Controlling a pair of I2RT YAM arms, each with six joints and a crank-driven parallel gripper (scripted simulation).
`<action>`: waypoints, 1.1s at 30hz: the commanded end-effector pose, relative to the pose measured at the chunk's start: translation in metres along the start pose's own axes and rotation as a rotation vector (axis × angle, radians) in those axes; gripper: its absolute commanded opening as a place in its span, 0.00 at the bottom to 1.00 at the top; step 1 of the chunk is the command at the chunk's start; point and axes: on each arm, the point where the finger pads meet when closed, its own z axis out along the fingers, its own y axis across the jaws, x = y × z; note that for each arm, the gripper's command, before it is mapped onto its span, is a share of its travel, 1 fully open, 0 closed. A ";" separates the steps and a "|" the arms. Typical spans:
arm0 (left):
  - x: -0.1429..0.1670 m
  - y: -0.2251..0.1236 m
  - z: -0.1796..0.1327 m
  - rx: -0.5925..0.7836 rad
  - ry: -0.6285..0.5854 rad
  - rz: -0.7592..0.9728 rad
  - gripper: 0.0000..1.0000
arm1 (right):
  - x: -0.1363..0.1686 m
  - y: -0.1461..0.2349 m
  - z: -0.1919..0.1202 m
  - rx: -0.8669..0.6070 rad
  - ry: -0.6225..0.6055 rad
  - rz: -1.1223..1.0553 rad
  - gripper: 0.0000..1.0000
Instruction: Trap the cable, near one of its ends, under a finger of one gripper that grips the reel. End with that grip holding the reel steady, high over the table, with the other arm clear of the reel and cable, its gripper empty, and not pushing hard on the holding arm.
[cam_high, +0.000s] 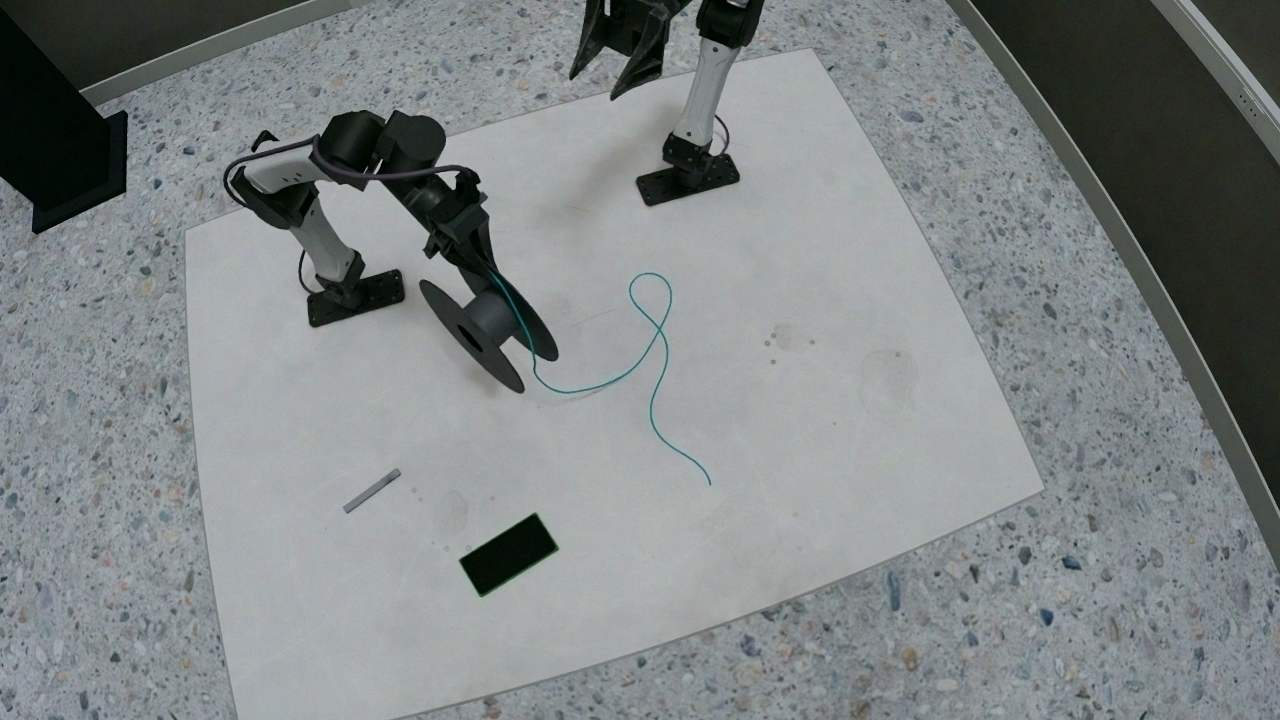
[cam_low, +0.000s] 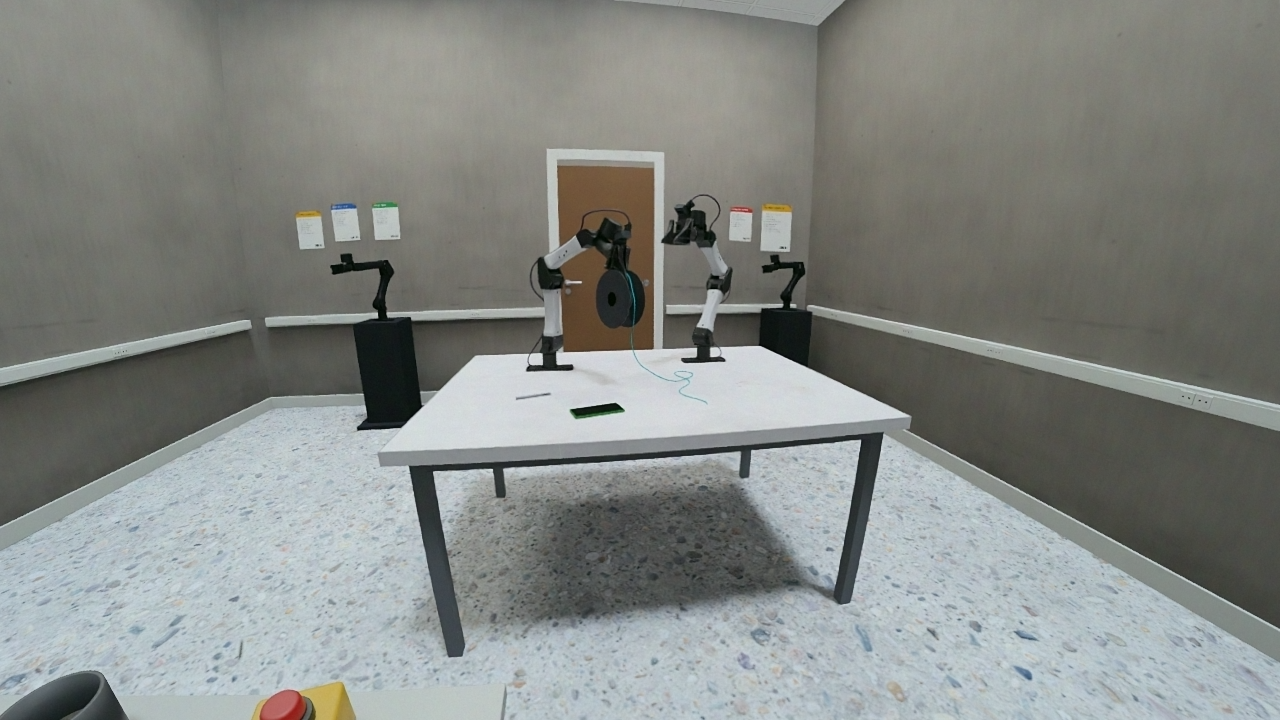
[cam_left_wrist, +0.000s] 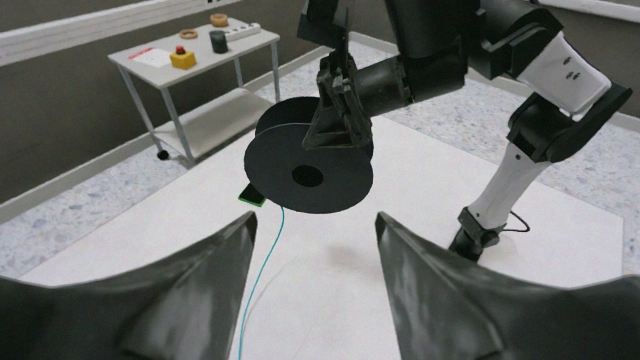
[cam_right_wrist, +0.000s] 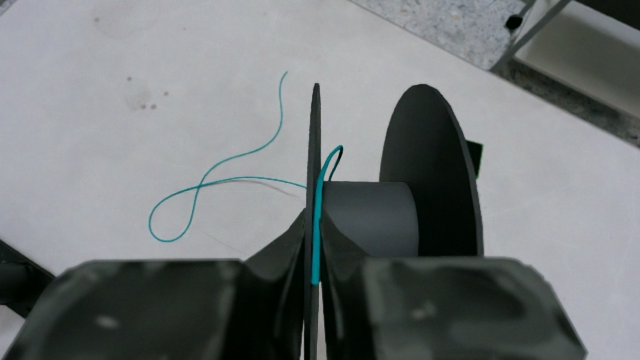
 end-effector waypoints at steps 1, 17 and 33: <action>-0.018 0.004 -0.007 -0.044 -0.059 0.053 0.69 | -0.019 0.004 -0.006 -0.013 -0.055 0.019 0.00; -0.015 -0.001 -0.009 -0.021 -0.048 0.038 0.69 | -0.027 0.002 -0.011 -0.002 -0.047 0.016 0.00; -0.015 -0.001 -0.009 -0.021 -0.048 0.039 0.69 | -0.028 0.001 -0.013 -0.003 -0.052 0.017 0.00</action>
